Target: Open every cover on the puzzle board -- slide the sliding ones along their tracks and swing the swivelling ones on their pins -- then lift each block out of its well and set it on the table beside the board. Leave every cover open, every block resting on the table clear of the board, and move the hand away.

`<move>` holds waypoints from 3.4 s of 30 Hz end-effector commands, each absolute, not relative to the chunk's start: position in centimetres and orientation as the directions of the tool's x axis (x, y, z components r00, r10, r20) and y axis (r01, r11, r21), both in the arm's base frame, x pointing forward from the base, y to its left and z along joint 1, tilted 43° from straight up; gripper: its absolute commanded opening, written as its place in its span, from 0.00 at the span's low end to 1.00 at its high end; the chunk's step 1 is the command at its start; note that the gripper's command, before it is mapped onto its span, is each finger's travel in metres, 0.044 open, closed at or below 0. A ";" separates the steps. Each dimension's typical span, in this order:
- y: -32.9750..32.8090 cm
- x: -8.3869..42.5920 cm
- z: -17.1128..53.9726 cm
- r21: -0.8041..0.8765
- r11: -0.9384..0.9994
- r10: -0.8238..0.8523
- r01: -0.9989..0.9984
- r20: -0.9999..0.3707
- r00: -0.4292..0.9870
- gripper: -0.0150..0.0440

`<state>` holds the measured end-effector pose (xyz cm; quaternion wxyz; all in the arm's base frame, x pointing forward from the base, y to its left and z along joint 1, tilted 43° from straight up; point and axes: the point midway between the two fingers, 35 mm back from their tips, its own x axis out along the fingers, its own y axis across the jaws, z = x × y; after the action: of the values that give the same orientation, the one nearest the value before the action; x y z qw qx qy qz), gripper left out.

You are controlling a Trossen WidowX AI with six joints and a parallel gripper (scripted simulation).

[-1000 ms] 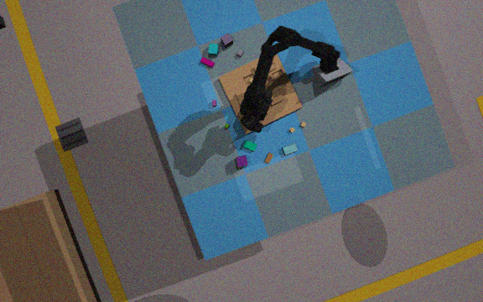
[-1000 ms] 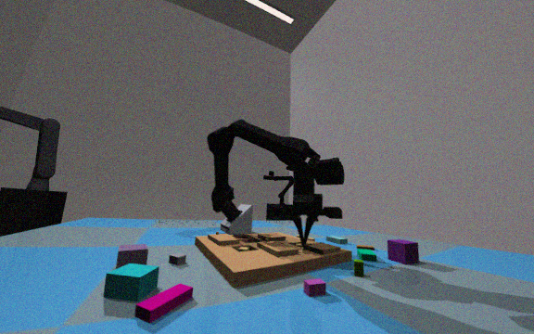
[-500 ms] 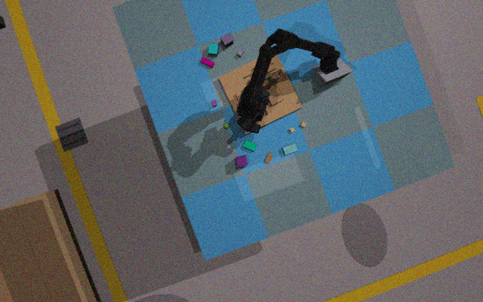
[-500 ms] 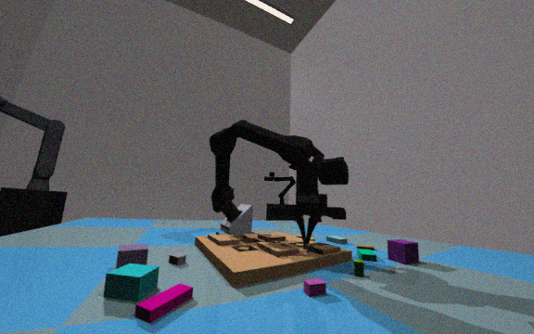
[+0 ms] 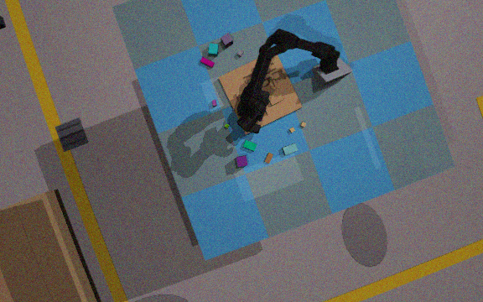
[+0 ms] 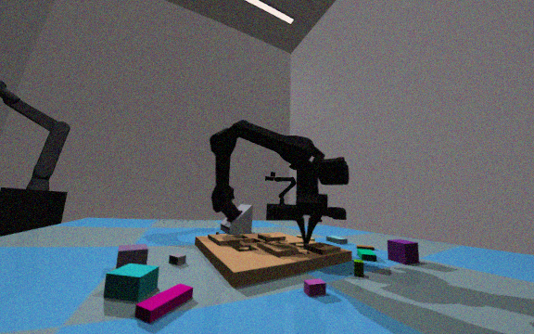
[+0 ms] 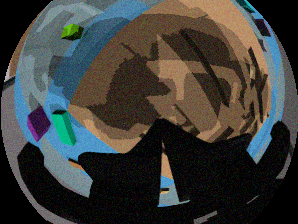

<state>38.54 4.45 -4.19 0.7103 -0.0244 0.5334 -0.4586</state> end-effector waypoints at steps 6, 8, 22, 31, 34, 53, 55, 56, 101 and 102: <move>4.0 39.3 -4.4 -0.509 0.573 -0.679 0.642 -0.734 0.023 0.25; 4.5 38.5 -4.2 -0.524 0.578 -0.678 0.626 -0.735 0.010 0.25; 4.9 36.9 -3.9 -0.516 0.576 -0.678 0.634 -0.735 0.017 0.25; 5.2 35.8 -3.7 -0.511 0.574 -0.678 0.640 -0.735 0.021 0.25; 5.3 35.6 -3.6 -0.510 0.573 -0.678 0.641 -0.735 0.022 0.25; 5.3 35.6 -3.6 -0.510 0.573 -0.678 0.641 -0.735 0.022 0.25; 5.3 35.6 -3.6 -0.510 0.573 -0.678 0.641 -0.735 0.022 0.25; 5.3 35.6 -3.6 -0.510 0.573 -0.678 0.641 -0.735 0.022 0.25; 6.4 35.7 -2.6 -0.510 0.574 -0.678 0.641 -0.735 0.022 0.50; 6.4 35.7 -2.6 -0.510 0.574 -0.678 0.641 -0.735 0.022 0.50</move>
<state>35.66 6.53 -2.55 0.7147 -0.0141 0.5260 -0.4609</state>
